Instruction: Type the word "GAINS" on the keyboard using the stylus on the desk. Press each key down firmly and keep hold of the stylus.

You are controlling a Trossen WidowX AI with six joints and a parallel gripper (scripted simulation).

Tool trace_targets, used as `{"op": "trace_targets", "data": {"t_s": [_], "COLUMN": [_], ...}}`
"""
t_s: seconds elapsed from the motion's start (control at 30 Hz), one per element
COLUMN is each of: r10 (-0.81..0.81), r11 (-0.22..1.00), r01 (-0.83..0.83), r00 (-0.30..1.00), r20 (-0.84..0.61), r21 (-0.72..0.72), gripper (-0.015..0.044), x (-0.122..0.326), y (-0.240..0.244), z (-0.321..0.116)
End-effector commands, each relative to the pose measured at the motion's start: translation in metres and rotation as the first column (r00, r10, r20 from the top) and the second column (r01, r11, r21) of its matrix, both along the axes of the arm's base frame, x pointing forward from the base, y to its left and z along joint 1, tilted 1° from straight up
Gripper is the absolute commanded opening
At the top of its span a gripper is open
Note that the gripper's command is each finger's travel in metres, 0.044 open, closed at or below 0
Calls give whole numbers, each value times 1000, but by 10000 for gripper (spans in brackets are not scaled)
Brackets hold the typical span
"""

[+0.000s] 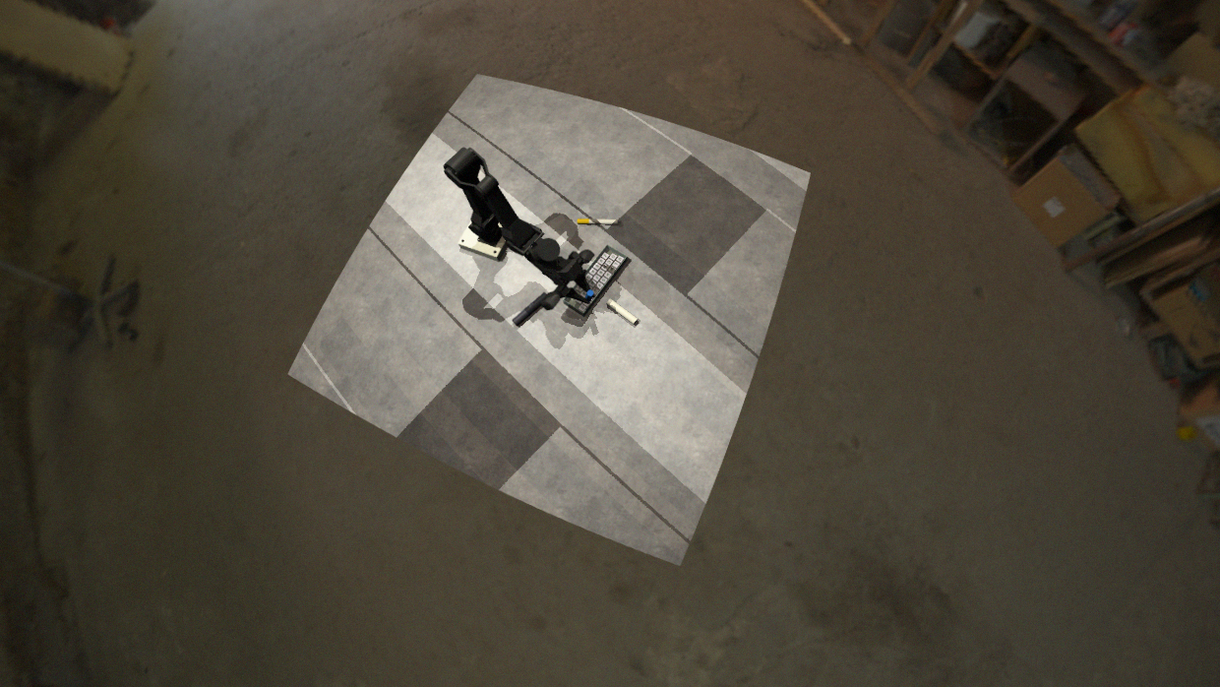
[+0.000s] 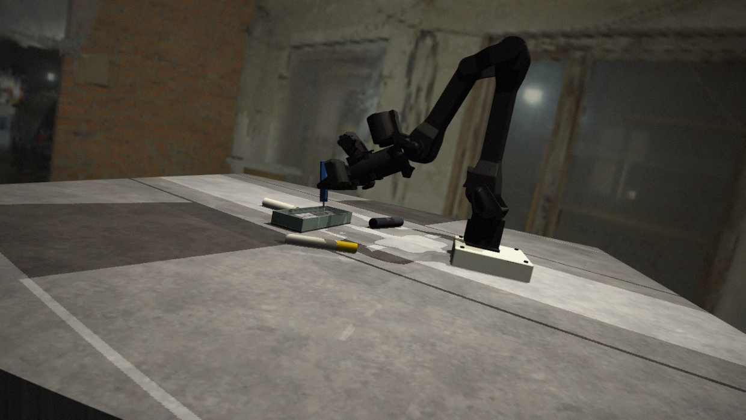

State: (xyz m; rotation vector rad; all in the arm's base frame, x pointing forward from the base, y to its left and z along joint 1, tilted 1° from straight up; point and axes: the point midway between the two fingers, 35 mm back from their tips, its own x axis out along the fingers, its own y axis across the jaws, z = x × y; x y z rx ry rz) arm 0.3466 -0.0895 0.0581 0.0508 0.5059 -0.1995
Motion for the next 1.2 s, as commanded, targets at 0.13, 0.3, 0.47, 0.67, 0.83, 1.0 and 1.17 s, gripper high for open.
{"op": "trace_targets", "data": {"t_s": [0.13, 0.3, 0.47, 0.67, 0.83, 1.0, 1.17], "r10": [-8, -8, -8, -8, -8, -8, -8], "r11": [1000, 1000, 1000, 1000, 1000, 1000, 1000], "r01": [8, 8, 8, 8, 8, 8, 8], "r00": [1000, 1000, 1000, 1000, 1000, 1000, 1000], "r20": [-6, -6, -6, -6, -6, -6, -5], "r21": [-6, -6, -6, -6, -6, -6, -6], "gripper": [81, 81, 81, 81, 81, 81, 81], "x": [-1, -1, -1, -1, -1, 0, 0], "y": [-2, -2, -2, -2, -2, -2, -2], "z": [-2, -2, -2, -1, 0, 3, 18]}}
